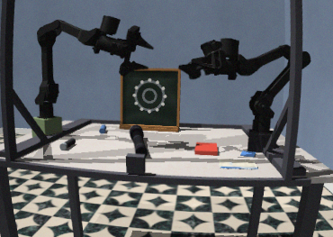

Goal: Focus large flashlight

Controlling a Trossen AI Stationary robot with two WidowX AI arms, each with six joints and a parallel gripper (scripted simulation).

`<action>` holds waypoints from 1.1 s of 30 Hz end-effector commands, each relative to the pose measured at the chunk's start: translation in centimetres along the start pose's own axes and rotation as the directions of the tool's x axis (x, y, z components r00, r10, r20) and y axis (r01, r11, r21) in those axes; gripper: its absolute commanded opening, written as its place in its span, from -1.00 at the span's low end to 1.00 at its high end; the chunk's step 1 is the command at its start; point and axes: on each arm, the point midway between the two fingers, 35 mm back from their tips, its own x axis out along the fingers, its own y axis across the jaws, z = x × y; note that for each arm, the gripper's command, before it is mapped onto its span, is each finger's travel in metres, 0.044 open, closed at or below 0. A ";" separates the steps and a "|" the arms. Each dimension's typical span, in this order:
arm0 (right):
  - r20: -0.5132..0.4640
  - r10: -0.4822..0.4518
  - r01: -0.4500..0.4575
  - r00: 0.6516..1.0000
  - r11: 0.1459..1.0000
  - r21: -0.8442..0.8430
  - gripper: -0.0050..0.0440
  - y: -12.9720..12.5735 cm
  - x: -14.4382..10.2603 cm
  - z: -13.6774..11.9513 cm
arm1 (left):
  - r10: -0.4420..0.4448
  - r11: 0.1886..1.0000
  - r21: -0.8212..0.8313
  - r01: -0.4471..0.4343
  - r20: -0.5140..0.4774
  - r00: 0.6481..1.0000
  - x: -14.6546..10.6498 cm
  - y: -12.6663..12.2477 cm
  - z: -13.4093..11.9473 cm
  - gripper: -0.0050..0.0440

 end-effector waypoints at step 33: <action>0.222 -0.671 0.705 0.708 0.691 -0.161 0.73 -14.1 -6.8 12.1 | -0.468 0.345 0.870 0.351 -0.165 0.868 -16.6 -3.4 -2.0 0.77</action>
